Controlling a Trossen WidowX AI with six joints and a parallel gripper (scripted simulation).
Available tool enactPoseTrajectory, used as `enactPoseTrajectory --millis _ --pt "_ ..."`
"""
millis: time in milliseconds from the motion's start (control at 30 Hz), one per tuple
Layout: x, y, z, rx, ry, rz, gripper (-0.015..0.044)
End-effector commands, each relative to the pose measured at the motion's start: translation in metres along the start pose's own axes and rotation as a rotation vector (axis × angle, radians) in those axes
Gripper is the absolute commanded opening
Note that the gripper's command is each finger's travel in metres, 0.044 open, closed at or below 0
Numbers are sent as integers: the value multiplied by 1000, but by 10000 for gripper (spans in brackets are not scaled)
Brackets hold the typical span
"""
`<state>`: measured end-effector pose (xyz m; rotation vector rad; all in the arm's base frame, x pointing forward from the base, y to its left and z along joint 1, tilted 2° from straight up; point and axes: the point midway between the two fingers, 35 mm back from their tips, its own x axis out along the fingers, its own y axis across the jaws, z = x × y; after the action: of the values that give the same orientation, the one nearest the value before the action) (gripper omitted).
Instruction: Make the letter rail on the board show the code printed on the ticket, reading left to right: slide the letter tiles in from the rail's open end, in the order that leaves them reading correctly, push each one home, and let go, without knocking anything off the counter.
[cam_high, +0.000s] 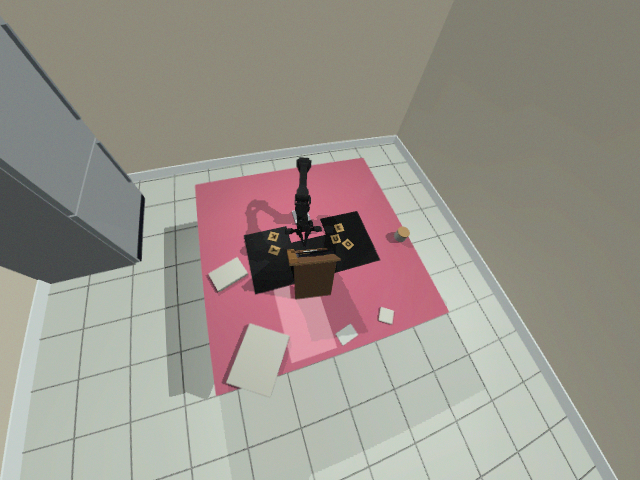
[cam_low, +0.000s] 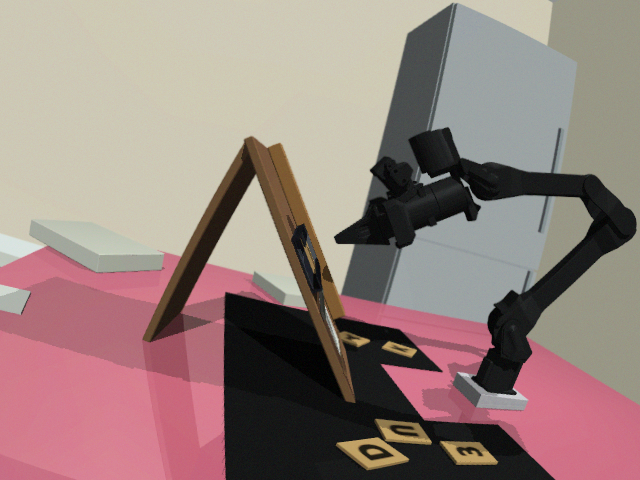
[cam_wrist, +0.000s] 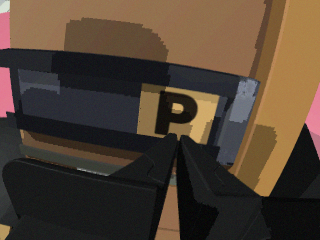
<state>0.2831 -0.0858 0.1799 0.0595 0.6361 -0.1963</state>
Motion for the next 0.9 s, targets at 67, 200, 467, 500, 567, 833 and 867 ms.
enactPoseTrajectory --millis 67,200,467,500,567,833,867 --pt "0 0 0 0 1 0 0" --pt "3 3 3 11 56 9 0" --pt "16 21 17 40 381 29 0" --pt "16 23 18 37 423 27 0" --pt "17 27 20 29 506 21 0" --pt "17 35 23 3 688 2 0" --pt "17 35 23 3 688 2 0"
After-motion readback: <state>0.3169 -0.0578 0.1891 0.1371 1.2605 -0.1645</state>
